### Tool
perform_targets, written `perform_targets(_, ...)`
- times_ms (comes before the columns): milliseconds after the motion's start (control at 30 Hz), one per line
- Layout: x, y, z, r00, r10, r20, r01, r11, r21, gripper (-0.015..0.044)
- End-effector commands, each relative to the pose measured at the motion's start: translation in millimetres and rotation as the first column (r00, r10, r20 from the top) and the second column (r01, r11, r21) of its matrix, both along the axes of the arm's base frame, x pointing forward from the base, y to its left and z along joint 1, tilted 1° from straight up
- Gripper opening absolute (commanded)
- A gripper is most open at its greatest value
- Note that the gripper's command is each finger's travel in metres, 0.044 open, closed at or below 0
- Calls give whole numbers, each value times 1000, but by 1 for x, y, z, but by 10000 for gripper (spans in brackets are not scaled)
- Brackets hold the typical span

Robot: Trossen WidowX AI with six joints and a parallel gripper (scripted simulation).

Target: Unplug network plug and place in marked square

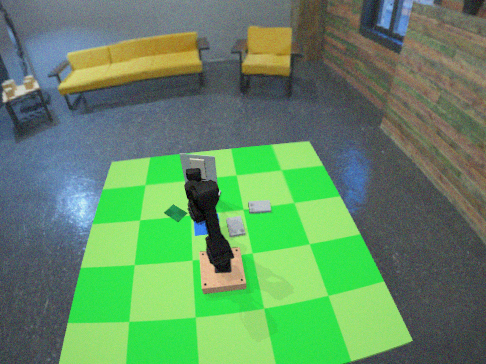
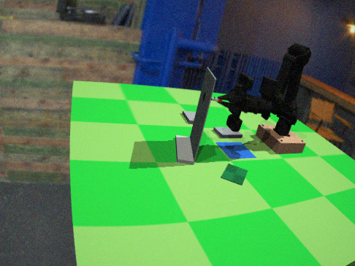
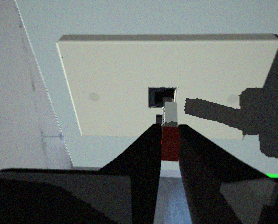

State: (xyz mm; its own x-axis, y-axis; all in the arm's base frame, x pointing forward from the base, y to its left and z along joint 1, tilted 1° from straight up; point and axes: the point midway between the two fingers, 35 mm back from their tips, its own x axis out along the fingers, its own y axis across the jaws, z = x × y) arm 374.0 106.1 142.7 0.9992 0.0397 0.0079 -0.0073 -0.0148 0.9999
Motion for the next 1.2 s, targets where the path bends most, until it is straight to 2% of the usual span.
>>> perform_targets(0,-4,1,0,1000,-2,-1,2,1000,3,0)
perform_targets(1167,-28,9,-1,1000,-2,-3,2,1000,4,0)
